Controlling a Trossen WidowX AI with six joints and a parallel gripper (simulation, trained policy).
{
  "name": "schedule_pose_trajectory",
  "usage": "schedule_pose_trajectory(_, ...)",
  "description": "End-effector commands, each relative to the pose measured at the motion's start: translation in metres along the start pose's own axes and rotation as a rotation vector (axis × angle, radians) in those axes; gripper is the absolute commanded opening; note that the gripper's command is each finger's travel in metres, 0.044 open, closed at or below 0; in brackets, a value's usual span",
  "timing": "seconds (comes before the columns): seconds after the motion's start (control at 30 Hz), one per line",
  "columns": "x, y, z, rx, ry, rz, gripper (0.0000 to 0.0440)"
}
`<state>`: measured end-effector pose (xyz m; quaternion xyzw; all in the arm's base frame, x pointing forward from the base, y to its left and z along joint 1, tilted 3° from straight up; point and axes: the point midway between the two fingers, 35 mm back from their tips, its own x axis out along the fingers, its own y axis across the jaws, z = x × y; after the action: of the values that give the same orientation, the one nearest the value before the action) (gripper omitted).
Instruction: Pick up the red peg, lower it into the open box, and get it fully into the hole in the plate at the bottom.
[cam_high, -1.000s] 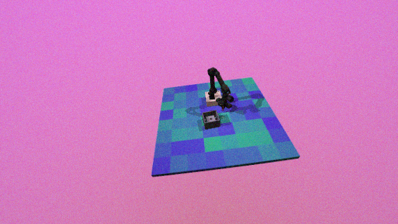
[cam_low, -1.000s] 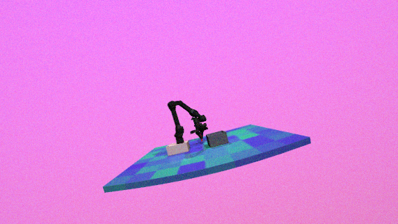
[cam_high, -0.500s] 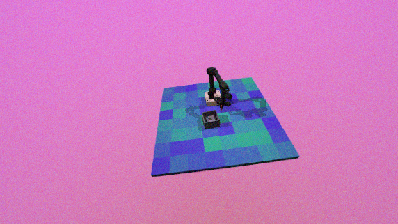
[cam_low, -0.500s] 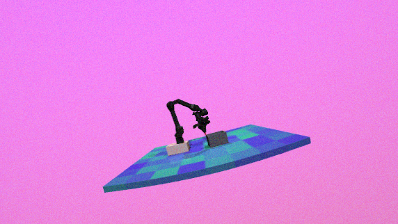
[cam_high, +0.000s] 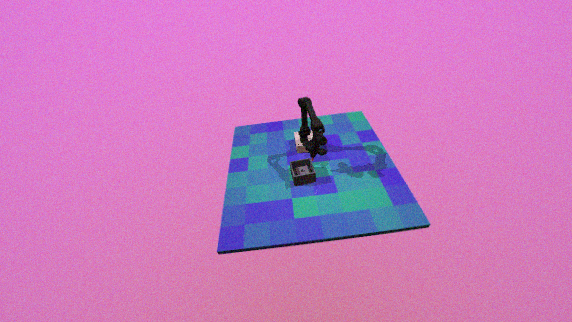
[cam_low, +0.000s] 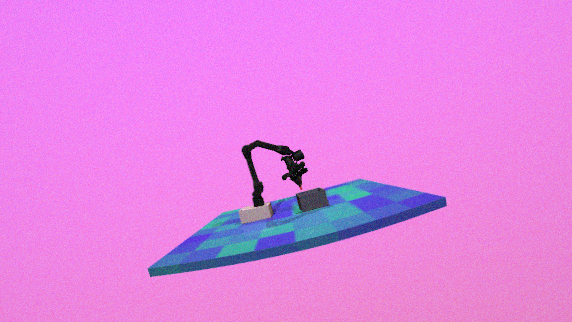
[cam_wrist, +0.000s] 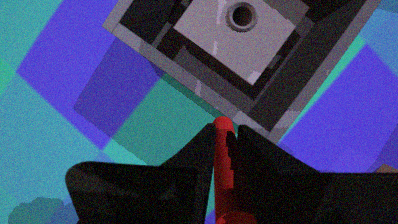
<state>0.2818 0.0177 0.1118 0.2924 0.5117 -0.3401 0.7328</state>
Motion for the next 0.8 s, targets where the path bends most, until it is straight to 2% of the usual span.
schedule_pose_trajectory(0.0,0.002,-0.001,0.014,0.02,-0.003,0.002,0.0)
schedule_pose_trajectory(0.43,0.024,-0.009,0.06,0.104,-0.008,-0.008,0.0)
schedule_pose_trajectory(0.77,0.048,-0.013,0.077,0.14,0.024,-0.017,0.0002)
